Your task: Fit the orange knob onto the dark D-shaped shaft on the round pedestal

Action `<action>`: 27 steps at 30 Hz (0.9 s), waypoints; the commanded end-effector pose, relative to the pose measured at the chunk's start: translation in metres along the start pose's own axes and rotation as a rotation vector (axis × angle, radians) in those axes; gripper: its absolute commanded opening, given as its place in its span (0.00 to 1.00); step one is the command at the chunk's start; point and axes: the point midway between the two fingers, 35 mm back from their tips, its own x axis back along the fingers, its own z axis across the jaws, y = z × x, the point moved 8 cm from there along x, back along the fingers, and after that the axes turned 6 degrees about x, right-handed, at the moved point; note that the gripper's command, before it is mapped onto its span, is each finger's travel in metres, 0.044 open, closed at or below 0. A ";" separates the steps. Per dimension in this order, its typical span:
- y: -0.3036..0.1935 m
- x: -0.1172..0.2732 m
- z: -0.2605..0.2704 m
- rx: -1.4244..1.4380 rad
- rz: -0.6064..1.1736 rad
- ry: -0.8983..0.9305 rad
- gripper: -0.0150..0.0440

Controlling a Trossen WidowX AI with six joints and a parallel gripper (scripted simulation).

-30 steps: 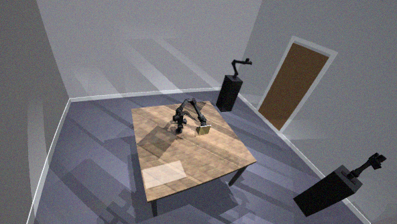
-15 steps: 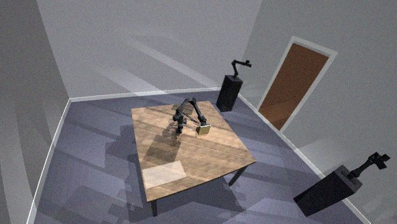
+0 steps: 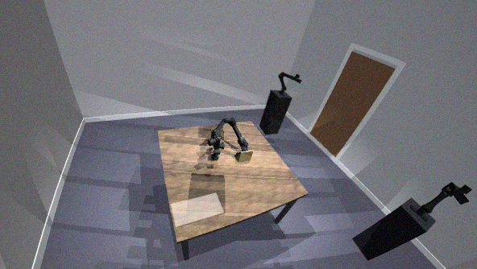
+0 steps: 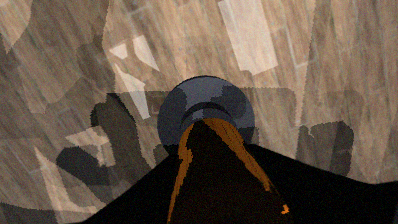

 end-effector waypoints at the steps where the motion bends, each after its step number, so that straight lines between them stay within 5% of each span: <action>1: -0.001 0.004 -0.001 0.007 0.004 -0.001 0.25; 8: -0.001 0.003 -0.002 0.208 0.005 -0.001 0.25; 27: -0.001 -0.001 -0.001 0.208 0.005 -0.001 0.25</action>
